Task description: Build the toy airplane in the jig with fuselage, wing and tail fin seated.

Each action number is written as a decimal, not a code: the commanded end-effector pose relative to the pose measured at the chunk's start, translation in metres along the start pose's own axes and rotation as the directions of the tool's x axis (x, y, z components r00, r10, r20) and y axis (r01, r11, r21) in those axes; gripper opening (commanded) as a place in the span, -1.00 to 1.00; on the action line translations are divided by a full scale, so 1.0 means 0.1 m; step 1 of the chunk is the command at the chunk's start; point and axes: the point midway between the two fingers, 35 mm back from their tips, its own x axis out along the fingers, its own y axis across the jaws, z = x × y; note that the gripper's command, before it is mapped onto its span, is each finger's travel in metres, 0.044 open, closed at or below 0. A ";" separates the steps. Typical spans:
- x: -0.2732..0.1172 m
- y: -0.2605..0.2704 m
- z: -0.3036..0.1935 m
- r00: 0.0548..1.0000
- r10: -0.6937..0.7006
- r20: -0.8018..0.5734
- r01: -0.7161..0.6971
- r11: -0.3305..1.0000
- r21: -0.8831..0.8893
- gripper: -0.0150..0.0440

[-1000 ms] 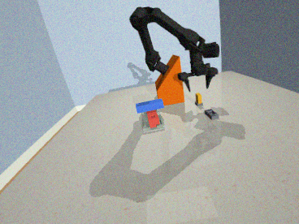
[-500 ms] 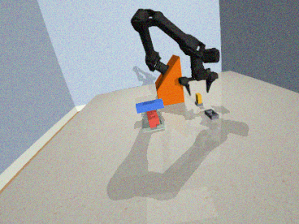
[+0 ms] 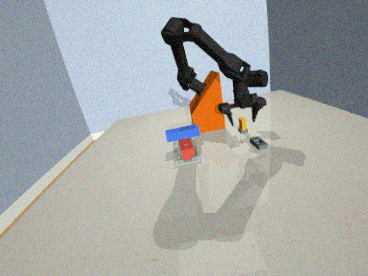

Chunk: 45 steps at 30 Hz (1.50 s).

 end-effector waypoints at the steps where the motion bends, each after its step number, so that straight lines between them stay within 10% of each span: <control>1: 0.08 -0.02 -0.02 1.000 -0.006 -0.001 0.006 1.000 -0.009 1.00; 6: 0.13 -0.02 -0.03 1.000 -0.007 -0.001 0.007 1.000 -0.008 1.00; 21: 0.13 -0.02 -0.03 1.000 -0.007 -0.001 0.007 1.000 -0.008 -0.33; 45: -0.24 0.03 0.03 1.000 0.005 -0.004 -0.005 1.000 -0.010 -0.49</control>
